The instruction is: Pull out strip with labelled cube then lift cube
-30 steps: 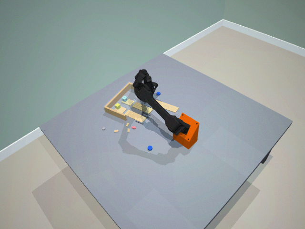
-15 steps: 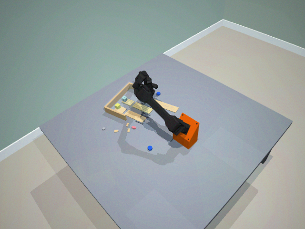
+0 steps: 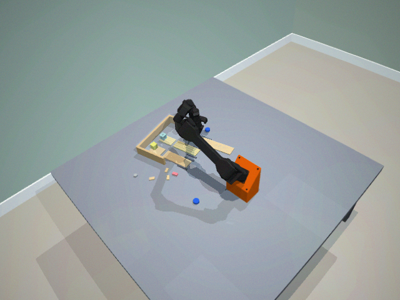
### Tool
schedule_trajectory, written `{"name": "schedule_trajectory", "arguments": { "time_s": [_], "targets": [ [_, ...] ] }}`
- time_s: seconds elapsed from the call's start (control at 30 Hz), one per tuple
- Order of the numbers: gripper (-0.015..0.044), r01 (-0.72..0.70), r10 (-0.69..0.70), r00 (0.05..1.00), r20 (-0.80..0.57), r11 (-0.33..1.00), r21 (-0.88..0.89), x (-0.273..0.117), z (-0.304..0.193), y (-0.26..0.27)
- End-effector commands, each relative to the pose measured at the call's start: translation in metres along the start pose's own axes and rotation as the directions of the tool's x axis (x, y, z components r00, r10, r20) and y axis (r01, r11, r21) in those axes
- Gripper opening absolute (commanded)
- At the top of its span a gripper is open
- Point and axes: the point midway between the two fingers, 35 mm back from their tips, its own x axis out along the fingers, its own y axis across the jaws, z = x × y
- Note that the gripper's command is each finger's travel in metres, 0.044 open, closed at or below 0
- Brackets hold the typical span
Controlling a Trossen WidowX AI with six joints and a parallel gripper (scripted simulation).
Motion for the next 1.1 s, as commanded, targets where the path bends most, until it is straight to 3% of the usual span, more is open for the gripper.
{"name": "schedule_trajectory", "arguments": {
  "time_s": [0.0,0.43,1.07],
  "targets": [
    [0.0000,0.004,-0.004,1.000,0.002,1.000,0.005,-0.010,-0.010,0.003],
    [0.0000,-0.001,0.001,1.000,-0.001,1.000,0.017,-0.035,-0.044,0.023],
    [0.0000,-0.002,0.002,1.000,-0.004,1.000,0.020,-0.036,-0.091,0.050]
  ]
}}
